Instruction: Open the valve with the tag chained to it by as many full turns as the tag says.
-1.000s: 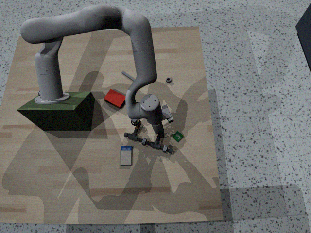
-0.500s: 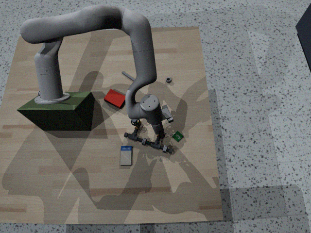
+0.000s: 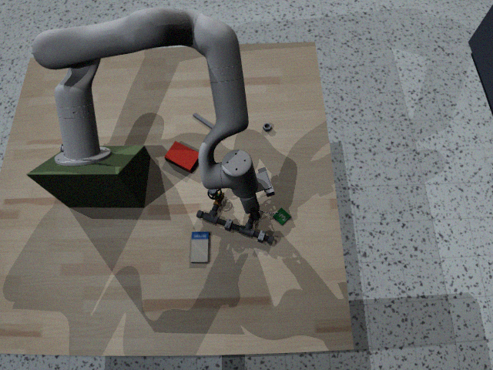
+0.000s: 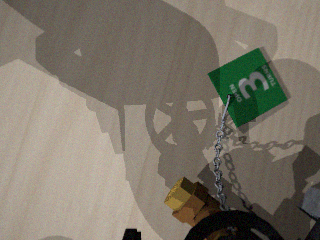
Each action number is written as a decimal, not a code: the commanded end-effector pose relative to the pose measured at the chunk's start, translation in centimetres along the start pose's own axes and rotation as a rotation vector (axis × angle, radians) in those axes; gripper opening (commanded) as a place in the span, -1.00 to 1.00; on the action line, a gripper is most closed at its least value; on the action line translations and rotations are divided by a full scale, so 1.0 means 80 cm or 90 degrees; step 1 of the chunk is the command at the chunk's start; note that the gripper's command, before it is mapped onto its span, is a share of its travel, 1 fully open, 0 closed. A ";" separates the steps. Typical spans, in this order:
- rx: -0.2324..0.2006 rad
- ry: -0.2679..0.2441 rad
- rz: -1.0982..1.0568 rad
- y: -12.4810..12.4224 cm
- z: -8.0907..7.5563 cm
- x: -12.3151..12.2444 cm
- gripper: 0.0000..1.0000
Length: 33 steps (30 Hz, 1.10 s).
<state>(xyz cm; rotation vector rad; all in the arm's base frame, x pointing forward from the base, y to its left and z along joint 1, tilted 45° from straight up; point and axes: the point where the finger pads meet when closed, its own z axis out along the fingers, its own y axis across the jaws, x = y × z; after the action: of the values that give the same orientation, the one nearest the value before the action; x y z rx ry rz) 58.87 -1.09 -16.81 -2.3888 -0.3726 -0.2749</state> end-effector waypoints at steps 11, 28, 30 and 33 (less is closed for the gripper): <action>-0.001 0.003 0.390 0.001 -0.001 0.001 1.00; 0.001 0.022 0.912 0.001 -0.001 0.001 1.00; 0.001 0.020 0.977 0.001 -0.001 0.001 1.00; 0.001 0.010 1.073 0.001 -0.001 0.001 1.00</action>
<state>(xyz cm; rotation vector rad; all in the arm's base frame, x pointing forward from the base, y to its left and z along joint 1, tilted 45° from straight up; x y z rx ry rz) 58.86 -1.08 -16.81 -2.0192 1.3532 0.3160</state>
